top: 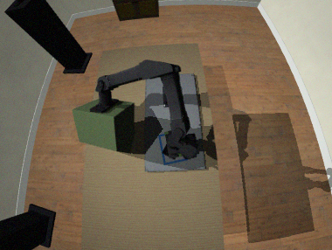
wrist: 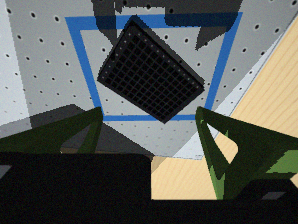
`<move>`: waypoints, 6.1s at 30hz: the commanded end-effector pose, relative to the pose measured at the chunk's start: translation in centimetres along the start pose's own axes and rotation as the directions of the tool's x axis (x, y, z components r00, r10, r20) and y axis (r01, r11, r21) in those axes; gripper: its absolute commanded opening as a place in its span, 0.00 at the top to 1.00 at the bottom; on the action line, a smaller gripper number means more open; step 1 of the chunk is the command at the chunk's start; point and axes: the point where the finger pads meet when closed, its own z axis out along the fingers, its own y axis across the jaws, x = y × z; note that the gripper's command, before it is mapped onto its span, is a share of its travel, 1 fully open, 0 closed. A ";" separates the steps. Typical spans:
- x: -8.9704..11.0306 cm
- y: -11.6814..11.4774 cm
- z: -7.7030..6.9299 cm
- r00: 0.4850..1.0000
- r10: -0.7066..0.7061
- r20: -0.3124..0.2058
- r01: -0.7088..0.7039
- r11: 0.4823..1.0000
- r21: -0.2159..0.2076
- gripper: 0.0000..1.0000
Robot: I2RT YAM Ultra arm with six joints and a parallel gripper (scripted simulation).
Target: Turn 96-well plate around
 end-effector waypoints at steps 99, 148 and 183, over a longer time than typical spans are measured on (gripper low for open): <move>-0.4 -0.6 -1.2 -0.428 0.904 0.002 -0.903 -0.428 -0.032 0.00; -0.4 -0.6 -1.2 -0.629 0.778 -0.005 -0.777 -0.628 -0.031 0.00; -0.4 -0.6 -0.2 -0.629 0.778 -0.005 -0.777 -0.629 -0.031 0.00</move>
